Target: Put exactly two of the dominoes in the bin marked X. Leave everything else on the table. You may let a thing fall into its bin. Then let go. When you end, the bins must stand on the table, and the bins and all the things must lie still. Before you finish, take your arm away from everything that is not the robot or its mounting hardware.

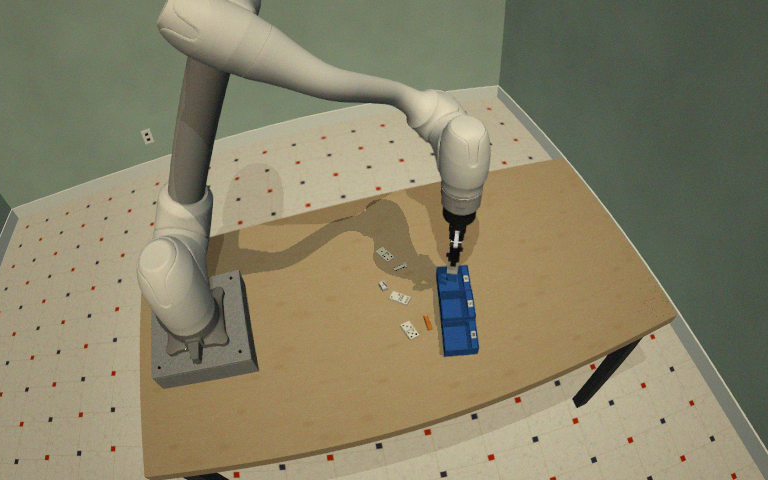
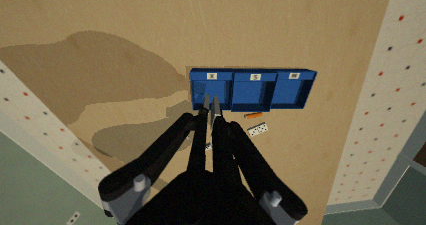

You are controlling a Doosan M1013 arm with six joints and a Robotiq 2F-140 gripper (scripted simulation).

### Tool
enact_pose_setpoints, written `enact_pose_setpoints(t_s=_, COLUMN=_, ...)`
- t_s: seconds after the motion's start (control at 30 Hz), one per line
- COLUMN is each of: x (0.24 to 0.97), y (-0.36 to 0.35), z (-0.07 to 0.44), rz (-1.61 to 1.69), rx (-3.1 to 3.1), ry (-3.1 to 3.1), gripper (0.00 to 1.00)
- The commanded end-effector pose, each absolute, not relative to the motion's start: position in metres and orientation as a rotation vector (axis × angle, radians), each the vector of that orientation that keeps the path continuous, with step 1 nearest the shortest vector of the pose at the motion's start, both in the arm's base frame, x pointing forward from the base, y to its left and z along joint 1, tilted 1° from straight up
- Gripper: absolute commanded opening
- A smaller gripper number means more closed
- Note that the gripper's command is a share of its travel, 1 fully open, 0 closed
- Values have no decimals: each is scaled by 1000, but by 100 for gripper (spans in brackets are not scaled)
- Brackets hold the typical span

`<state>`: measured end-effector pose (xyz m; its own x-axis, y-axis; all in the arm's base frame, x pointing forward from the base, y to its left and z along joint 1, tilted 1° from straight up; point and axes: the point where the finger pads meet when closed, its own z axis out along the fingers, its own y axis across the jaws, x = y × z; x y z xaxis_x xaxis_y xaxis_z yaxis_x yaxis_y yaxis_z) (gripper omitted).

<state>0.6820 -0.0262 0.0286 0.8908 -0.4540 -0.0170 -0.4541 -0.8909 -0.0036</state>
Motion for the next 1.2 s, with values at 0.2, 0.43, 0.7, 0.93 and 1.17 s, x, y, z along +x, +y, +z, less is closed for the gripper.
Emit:
enact_pose_setpoints(t_s=0.2, x=686, y=-26, z=68, rz=17, rx=-3045, ry=735, gripper=5)
enact_pose_setpoints(t_s=0.43, x=686, y=-27, z=118, rz=17, rx=-3045, ry=735, gripper=5)
enact_pose_setpoints(t_s=0.7, x=686, y=-27, z=145, rz=17, rx=-3045, ry=735, gripper=5)
enact_pose_setpoints(t_s=0.93, x=686, y=-27, z=145, rz=17, rx=-3045, ry=735, gripper=5)
enact_pose_setpoints(t_s=1.17, x=686, y=-27, z=145, rz=17, rx=-3045, ry=735, gripper=5)
